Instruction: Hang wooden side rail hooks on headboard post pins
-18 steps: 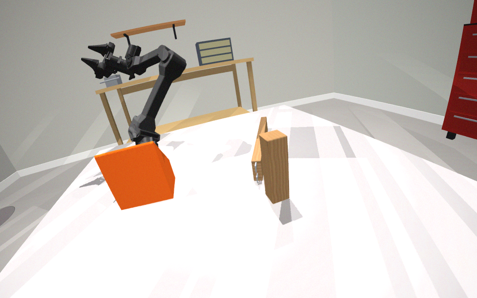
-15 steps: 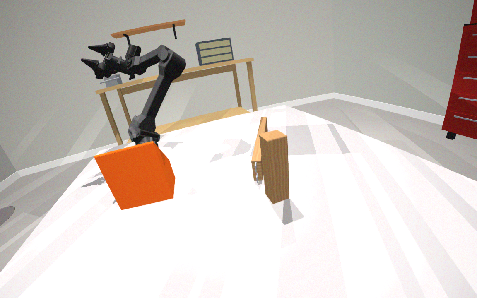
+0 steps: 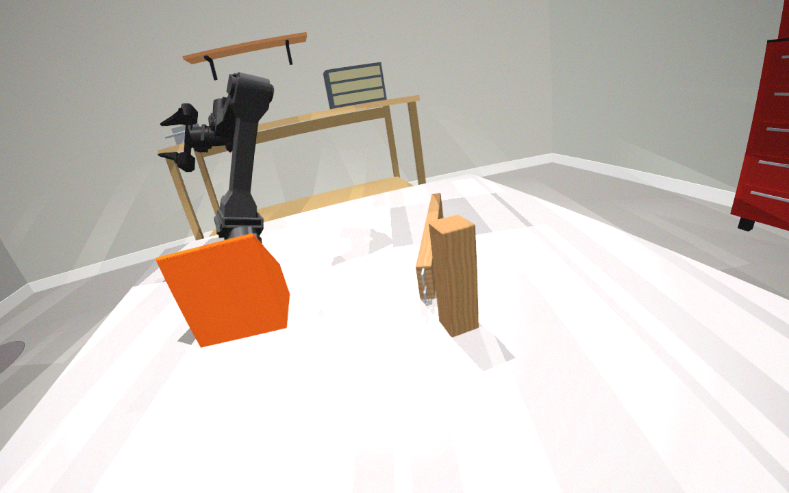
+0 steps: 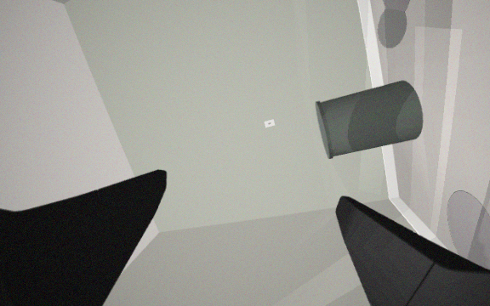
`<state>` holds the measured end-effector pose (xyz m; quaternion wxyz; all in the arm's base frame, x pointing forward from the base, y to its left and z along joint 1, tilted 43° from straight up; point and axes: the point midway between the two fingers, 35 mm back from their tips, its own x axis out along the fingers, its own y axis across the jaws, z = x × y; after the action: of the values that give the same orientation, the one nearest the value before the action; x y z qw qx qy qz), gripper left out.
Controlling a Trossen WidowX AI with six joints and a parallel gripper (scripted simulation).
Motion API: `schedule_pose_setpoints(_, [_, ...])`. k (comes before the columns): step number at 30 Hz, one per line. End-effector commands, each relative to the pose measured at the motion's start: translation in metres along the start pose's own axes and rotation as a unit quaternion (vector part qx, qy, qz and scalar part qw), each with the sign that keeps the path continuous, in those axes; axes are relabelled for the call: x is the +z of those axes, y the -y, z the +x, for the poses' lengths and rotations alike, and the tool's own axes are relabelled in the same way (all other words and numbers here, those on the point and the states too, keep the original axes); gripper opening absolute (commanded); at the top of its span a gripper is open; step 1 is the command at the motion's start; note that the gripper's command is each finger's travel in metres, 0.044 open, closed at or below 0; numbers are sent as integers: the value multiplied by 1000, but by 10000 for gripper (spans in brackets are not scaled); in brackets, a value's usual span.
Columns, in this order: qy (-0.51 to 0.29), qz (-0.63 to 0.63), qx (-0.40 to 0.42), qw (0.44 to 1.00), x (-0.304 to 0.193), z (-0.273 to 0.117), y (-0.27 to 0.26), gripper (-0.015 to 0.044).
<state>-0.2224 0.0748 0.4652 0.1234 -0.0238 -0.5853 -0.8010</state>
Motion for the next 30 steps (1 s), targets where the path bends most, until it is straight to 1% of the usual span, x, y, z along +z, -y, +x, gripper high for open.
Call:
schedule_pose_setpoints(1, [73,-75,-48,993,43,-14,30,440])
schedule_pose_setpoints(6, [149,-134,-97,975,76,-44,49,440])
schedule_pose_setpoints(13, [210,-225,-180,934,120,-85,81,440])
schedule_pose_setpoints(17, [253,-299,-267,880,153,-136,109,440])
schedule_pose_setpoints(21, [272,-344,-334,834,170,-178,127,440])
schedule_pose_setpoints(25, [295,-346,-390,800,176,-225,145,440])
schedule_pose_setpoints(30, [298,-376,-461,747,179,-276,160,440])
